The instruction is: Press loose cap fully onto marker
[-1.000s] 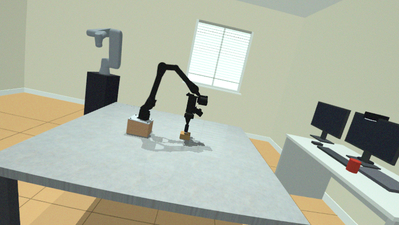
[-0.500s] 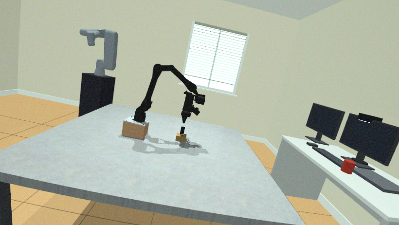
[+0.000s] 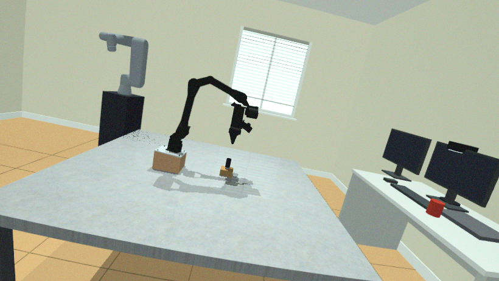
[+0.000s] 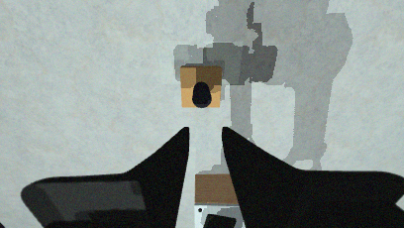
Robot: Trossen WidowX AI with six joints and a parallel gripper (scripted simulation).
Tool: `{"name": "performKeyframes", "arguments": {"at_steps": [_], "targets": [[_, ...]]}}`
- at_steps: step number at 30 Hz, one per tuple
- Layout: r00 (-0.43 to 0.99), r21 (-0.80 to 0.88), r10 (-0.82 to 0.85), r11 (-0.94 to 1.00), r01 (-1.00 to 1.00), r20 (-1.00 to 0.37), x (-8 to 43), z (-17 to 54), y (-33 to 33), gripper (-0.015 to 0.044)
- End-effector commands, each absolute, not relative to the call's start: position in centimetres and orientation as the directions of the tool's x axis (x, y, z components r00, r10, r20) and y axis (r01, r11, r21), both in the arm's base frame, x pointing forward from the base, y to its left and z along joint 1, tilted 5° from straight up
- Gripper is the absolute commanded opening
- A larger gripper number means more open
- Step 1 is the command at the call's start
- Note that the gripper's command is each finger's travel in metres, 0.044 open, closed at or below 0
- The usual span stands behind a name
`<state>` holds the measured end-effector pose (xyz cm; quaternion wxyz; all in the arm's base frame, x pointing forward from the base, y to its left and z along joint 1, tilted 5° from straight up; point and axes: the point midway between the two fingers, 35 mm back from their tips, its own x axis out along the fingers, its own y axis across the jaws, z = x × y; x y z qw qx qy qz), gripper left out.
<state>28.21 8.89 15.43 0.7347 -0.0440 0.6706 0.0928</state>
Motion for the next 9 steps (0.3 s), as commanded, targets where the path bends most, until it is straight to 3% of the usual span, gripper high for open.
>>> {"name": "performKeyframes", "arguments": {"at_steps": [1, 9], "targets": [[0.080, 0.060, 0.077, 0.978, -0.199, -0.994, 28.16, 15.44, 8.87, 0.0210], [0.080, 0.060, 0.077, 0.978, -0.199, -0.994, 28.16, 15.44, 8.87, 0.0420]]}}
